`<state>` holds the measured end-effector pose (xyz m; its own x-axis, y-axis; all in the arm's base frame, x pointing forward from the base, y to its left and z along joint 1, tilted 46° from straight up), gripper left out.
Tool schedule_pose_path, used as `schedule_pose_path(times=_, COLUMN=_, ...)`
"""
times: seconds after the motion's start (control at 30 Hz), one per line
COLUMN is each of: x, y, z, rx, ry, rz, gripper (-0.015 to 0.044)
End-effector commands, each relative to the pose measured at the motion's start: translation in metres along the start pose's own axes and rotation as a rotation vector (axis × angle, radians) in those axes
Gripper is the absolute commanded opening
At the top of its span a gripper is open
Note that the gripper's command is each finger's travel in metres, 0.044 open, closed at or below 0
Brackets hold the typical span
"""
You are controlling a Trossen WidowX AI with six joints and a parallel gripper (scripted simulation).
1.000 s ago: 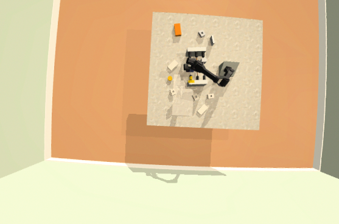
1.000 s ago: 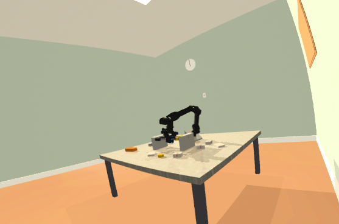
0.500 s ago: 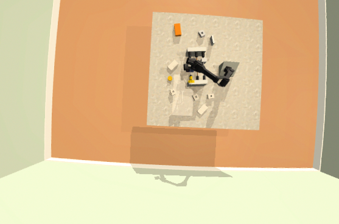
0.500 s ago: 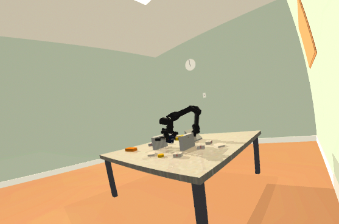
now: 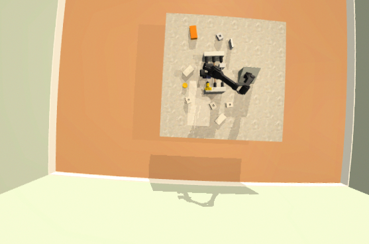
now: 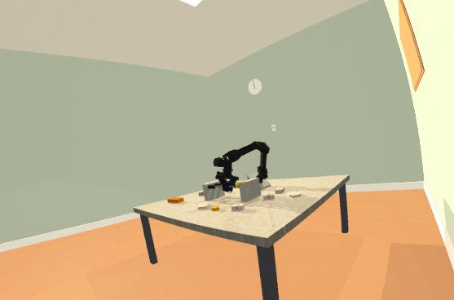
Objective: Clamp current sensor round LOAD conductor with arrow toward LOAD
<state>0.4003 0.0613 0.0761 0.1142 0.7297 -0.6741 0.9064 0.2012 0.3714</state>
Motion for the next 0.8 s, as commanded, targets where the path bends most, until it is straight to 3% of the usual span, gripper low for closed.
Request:
schedule_pose_path(times=0.0, x=-0.004, y=0.0037, z=-0.0056, rx=-0.008, ry=0.011, rz=0.017, gripper=0.0)
schedule_pose_path(times=0.77, x=0.0, y=0.0, z=0.0, rx=0.0, ry=0.0, rz=0.0, gripper=0.0)
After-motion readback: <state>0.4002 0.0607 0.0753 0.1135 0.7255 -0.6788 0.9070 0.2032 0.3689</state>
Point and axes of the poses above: the point midway between the two fingers, 35 mm back from their tips, its own x axis out along the fingers, its own y axis across the jaws, z = x × y, the point moved 2 cm from there along -x, back along the fingers, and after that the axes turned 11 degrees about -x, right-handed, at the moved point
